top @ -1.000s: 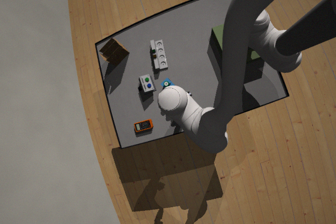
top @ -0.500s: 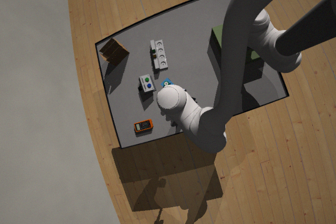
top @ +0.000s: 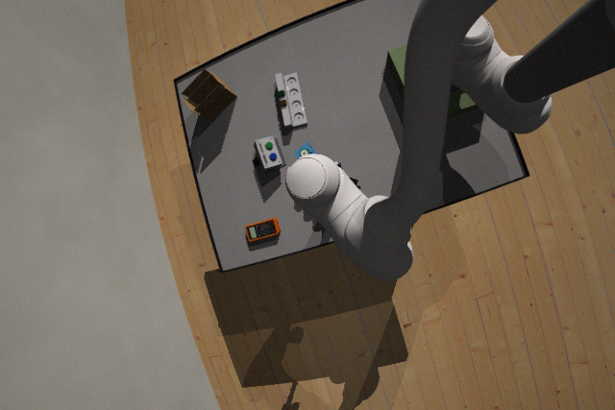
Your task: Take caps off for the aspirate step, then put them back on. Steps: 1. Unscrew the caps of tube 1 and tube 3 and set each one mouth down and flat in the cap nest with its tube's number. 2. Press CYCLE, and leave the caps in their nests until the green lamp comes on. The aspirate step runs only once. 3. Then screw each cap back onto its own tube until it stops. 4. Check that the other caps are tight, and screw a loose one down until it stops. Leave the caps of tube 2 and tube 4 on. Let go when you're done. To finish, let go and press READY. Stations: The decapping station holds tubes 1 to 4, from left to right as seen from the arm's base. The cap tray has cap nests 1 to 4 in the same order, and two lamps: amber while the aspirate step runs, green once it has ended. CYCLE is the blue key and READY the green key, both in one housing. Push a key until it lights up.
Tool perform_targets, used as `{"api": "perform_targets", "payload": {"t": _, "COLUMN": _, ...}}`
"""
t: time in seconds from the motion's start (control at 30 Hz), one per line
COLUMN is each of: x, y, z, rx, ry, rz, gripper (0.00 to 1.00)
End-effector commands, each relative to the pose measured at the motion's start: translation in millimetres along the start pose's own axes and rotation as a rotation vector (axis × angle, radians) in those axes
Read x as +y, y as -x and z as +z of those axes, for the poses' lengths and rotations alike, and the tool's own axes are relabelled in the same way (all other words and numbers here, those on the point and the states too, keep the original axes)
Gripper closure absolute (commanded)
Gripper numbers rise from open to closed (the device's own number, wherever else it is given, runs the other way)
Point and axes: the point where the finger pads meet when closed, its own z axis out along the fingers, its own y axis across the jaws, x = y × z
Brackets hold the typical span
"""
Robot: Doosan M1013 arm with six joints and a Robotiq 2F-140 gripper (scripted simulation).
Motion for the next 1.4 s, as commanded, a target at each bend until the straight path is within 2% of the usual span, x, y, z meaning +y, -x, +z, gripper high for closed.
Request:
{"api": "perform_targets", "payload": {"t": 0.0, "x": 0.6, "y": 0.1, "z": -0.6, "rx": -0.001, "ry": 0.001, "rz": 0.239, "gripper": 0.59}}
{"api": "perform_targets", "payload": {"t": 0.07, "x": 0.6, "y": 0.1, "z": -0.6, "rx": -0.001, "ry": 0.001, "rz": 0.239, "gripper": 0.59}}
{"api": "perform_targets", "payload": {"t": 0.17, "x": 0.6, "y": 0.1, "z": -0.6, "rx": 0.000, "ry": 0.001, "rz": 0.489, "gripper": 0.59}}
{"api": "perform_targets", "payload": {"t": 0.5, "x": 0.6, "y": 0.1, "z": -0.6, "rx": 0.000, "ry": 0.001, "rz": 1.036, "gripper": 0.59}}
{"api": "perform_targets", "payload": {"t": 0.73, "x": 0.7, "y": 0.0, "z": -0.7, "rx": 0.000, "ry": 0.001, "rz": 1.036, "gripper": 0.59}}
{"api": "perform_targets", "payload": {"t": 0.77, "x": 0.6, "y": 0.1, "z": -0.7, "rx": 0.000, "ry": 0.002, "rz": 1.036, "gripper": 0.70}}
{"api": "perform_targets", "payload": {"t": 1.23, "x": 0.6, "y": 0.1, "z": -0.7, "rx": 0.000, "ry": 0.002, "rz": 1.036, "gripper": 0.70}}
{"api": "perform_targets", "payload": {"t": 1.37, "x": 0.7, "y": 0.0, "z": -0.7, "rx": 0.000, "ry": 0.001, "rz": 0.836, "gripper": 0.70}}
